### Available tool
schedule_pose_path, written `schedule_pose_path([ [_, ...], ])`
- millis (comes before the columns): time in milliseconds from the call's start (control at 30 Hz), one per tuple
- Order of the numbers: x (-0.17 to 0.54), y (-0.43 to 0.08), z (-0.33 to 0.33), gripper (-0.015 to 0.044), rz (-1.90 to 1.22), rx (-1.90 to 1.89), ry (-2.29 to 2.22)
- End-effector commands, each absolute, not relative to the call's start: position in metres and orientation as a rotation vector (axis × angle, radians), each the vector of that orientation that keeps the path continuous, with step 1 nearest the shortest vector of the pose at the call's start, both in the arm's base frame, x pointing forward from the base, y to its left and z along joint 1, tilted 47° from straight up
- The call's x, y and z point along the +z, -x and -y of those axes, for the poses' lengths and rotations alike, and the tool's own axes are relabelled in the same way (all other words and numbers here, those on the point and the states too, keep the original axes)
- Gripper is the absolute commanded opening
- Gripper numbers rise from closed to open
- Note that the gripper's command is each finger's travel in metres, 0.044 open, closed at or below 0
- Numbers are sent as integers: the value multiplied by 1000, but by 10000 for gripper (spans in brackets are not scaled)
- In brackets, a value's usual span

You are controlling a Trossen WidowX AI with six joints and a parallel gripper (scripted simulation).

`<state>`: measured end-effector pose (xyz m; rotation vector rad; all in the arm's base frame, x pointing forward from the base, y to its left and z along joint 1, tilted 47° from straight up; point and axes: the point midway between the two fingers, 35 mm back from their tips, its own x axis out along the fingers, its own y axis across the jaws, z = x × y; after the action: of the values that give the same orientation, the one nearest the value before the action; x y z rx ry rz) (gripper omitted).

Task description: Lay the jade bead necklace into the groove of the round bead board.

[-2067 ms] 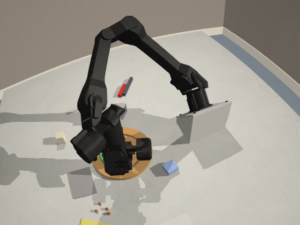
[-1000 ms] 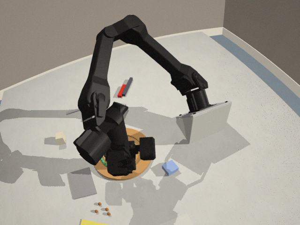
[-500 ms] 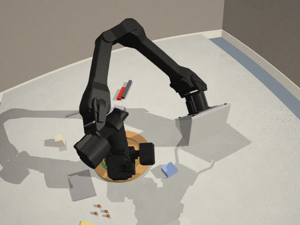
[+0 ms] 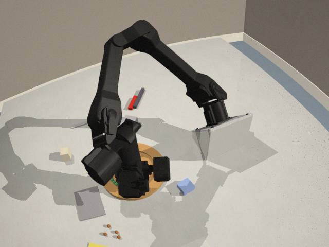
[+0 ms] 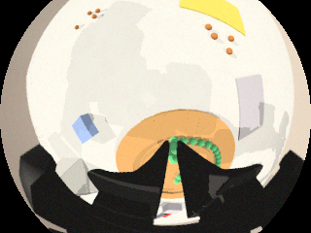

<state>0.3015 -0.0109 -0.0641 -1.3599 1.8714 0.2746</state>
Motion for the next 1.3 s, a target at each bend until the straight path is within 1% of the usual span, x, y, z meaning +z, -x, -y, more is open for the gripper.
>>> schedule_pose_path([
  [0, -66, -300, 15, 0, -1884, 273, 1362],
  [167, -66, -300, 15, 0, -1884, 273, 1362],
  [733, -57, -302, 4, 440, -1882, 274, 1361],
  [1267, -55, -301, 3, 440, -1884, 274, 1362],
])
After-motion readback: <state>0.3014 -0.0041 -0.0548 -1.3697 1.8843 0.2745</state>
